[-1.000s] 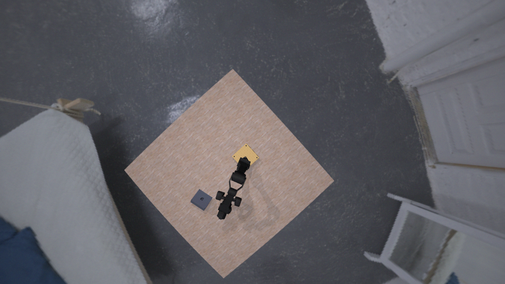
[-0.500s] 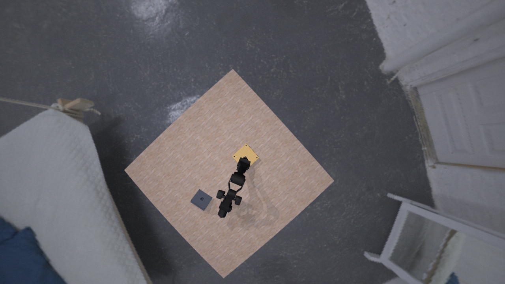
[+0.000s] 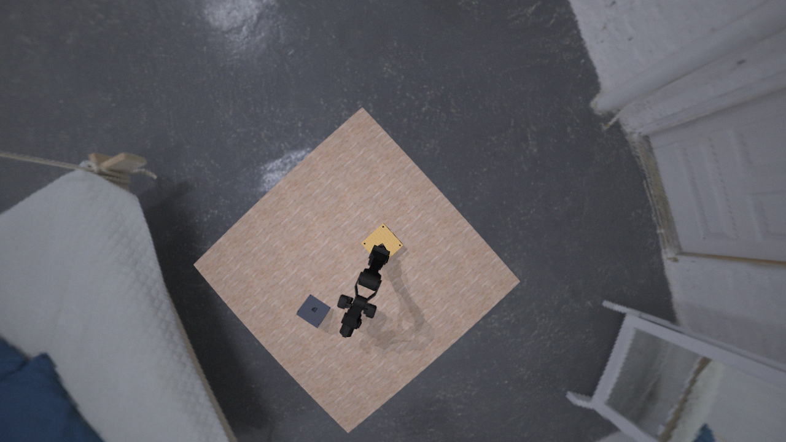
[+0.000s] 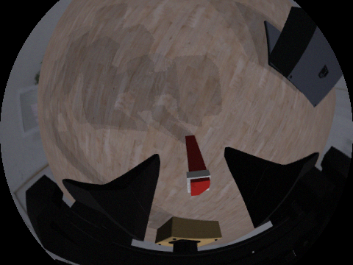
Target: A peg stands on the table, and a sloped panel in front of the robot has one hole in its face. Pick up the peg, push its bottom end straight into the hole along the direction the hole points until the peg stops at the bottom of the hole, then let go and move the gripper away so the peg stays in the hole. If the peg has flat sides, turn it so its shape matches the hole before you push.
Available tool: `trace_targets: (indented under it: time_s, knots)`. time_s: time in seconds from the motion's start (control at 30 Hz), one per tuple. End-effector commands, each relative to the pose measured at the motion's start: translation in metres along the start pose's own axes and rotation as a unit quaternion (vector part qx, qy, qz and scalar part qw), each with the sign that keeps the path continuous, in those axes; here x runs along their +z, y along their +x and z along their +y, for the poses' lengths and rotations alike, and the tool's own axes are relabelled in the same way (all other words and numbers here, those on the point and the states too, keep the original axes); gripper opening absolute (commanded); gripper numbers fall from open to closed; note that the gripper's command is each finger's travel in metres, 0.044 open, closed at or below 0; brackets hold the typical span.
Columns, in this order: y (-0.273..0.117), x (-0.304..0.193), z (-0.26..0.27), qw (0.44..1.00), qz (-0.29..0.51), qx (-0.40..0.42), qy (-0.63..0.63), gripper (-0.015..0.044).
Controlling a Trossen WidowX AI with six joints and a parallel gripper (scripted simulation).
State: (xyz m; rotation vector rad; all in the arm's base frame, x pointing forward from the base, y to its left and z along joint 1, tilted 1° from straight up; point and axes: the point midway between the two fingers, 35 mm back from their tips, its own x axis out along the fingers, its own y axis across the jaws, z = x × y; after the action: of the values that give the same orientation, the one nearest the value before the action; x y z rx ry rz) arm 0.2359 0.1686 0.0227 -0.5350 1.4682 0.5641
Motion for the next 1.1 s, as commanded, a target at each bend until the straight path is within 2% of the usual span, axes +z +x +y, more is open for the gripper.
trace_targets:
  time_s: [0.0, 0.23, 0.47, 0.63, 1.07]
  knots:
    - [0.000, 0.000, 0.000, 1.000, 0.000, 0.000, 0.000, 0.0230]
    - [0.000, 0.000, 0.000, 1.000, 0.000, 0.000, 0.000, 0.0046]
    - [0.000, 0.000, 0.000, 1.000, 0.000, 0.000, 0.000, 0.0000]
    - [-0.002, 0.000, 0.000, 1.000, 0.000, 0.000, 0.000, 0.0000]
    - [-0.053, 0.005, 0.000, 1.000, 0.001, -0.001, -0.001, 0.0000]
